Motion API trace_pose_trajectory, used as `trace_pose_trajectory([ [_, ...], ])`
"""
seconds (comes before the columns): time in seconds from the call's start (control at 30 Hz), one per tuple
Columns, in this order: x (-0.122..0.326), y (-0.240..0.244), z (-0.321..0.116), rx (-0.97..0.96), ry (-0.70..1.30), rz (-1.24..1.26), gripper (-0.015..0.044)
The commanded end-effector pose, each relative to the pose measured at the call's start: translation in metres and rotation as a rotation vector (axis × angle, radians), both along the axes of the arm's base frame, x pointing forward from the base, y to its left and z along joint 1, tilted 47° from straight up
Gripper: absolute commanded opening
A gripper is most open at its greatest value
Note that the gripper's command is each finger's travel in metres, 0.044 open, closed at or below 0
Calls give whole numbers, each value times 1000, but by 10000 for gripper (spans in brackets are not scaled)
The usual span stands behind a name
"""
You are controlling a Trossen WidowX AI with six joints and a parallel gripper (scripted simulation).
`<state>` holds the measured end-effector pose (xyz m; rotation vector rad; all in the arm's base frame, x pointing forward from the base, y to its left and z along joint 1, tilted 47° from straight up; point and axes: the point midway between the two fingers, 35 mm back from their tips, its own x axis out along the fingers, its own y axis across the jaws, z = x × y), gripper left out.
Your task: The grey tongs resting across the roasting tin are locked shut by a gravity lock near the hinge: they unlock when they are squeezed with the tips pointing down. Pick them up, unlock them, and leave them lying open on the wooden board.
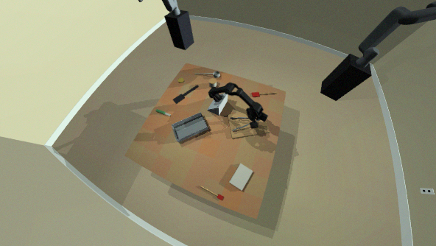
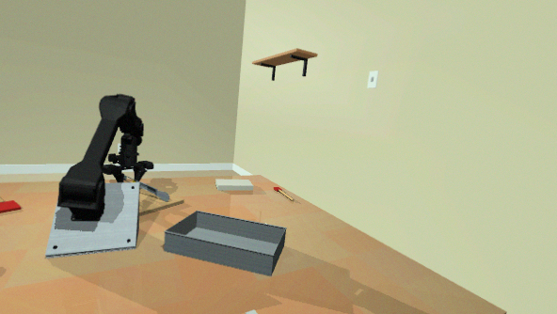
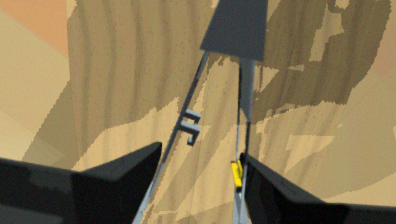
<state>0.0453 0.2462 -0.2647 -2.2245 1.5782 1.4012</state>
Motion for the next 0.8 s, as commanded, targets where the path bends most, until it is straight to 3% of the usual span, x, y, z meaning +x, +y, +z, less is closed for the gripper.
trace_pose_trajectory([
  [0.0, 0, 0, 0, -1, -1, 0, 375],
  [0.1, 0, 0, 0, -1, -1, 0, 440],
  [0.27, -8, 4, 10, 1, 0, 0, 440],
  [0.6, -114, 12, 128, -3, 9, 5, 440],
  [0.77, -125, 9, 141, -7, 9, 6, 440],
])
